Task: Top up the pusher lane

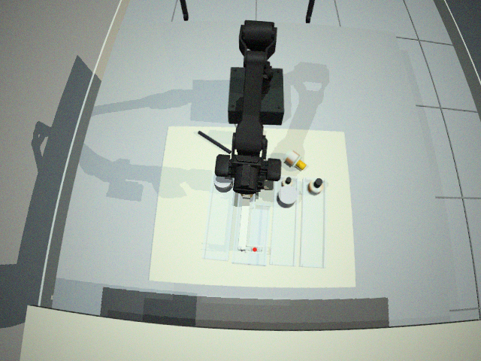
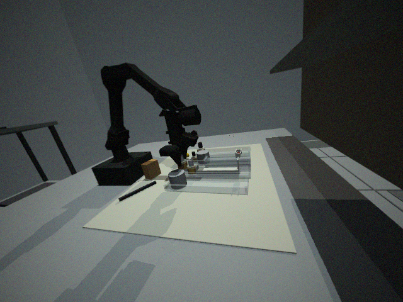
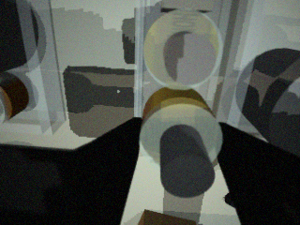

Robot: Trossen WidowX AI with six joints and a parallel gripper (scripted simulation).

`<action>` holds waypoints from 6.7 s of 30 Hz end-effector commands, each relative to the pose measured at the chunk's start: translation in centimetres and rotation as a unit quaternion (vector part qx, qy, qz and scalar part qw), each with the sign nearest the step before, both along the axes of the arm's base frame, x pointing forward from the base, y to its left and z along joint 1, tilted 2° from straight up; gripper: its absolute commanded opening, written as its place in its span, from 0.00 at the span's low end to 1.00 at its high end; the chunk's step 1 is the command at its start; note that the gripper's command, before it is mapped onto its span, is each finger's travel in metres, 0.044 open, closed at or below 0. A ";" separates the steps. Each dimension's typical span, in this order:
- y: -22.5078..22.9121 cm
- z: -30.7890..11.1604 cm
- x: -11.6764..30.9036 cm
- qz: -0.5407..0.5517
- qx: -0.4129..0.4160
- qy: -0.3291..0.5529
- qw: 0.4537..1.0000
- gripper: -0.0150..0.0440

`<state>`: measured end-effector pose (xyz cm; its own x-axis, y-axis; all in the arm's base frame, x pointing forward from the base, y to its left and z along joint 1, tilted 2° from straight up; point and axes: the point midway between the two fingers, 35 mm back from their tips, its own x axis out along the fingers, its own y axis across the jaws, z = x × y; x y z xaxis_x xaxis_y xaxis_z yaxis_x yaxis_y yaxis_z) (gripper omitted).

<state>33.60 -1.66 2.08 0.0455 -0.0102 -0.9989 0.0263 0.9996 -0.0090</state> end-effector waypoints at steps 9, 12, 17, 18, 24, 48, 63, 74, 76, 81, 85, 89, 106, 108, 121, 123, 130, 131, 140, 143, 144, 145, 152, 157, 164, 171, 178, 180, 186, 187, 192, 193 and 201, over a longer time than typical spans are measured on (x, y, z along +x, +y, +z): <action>0.1 0.1 0.6 0.001 0.002 -0.011 1.000 0.25; 0.1 0.1 0.6 0.001 0.002 -0.011 1.000 0.25; 0.1 0.1 0.6 0.001 0.002 -0.011 1.000 0.25; 0.1 0.1 0.6 0.001 0.002 -0.011 1.000 0.25; 0.0 0.2 0.7 0.001 0.002 -0.011 1.000 0.25; 0.0 0.2 1.0 0.001 0.002 -0.011 1.000 0.25; 0.0 -0.1 1.0 0.001 0.002 -0.011 1.000 0.25; 0.0 -0.4 1.0 0.001 0.002 -0.011 1.000 0.25; 0.0 -0.5 1.0 0.001 0.002 -0.011 1.000 0.25; 0.0 -0.6 1.0 0.001 0.002 -0.011 1.000 0.25; 0.0 -0.7 1.0 0.001 0.002 -0.011 1.000 0.25; 0.0 -0.8 1.0 0.001 0.002 -0.011 1.000 0.25; 0.0 -1.3 1.0 0.001 0.002 -0.011 1.000 0.25; 0.0 -1.3 1.0 0.001 0.002 -0.011 1.000 0.25; 0.0 -1.7 0.9 0.001 0.002 -0.011 1.000 0.25; 0.0 -1.7 0.9 0.001 0.002 -0.011 1.000 0.25; 0.0 -1.9 0.9 0.001 0.002 -0.011 1.000 0.25; 0.0 -1.9 0.9 0.001 0.002 -0.011 1.000 0.25; 0.0 -2.2 0.9 0.001 0.002 -0.011 1.000 0.25; 0.0 -2.2 0.8 0.001 0.002 -0.011 1.000 0.25; 0.0 -2.2 0.8 0.001 0.002 -0.011 1.000 0.25; 0.0 -2.2 0.8 0.001 0.002 -0.011 1.000 0.25; 0.0 -2.2 0.6 0.001 0.002 -0.011 1.000 0.25; 0.0 -2.3 0.6 0.001 0.002 -0.011 1.000 0.25; 0.0 -2.3 0.4 0.001 0.002 -0.011 1.000 0.25; 0.0 -2.3 0.3 0.001 0.002 -0.011 1.000 0.25; 0.0 -2.3 0.2 0.001 0.002 -0.011 1.000 0.25; 0.0 -2.3 0.2 0.001 0.002 -0.011 1.000 0.25; 0.1 -2.3 0.1 0.001 0.002 -0.011 1.000 0.25; 0.1 -2.3 0.1 0.001 0.002 -0.011 1.000 0.25; 0.1 -2.3 0.0 0.001 0.002 -0.011 1.000 0.25; 0.1 -2.3 0.0 0.001 0.002 -0.011 1.000 0.25; 0.0 -2.3 -0.3 0.001 0.002 -0.011 1.000 0.25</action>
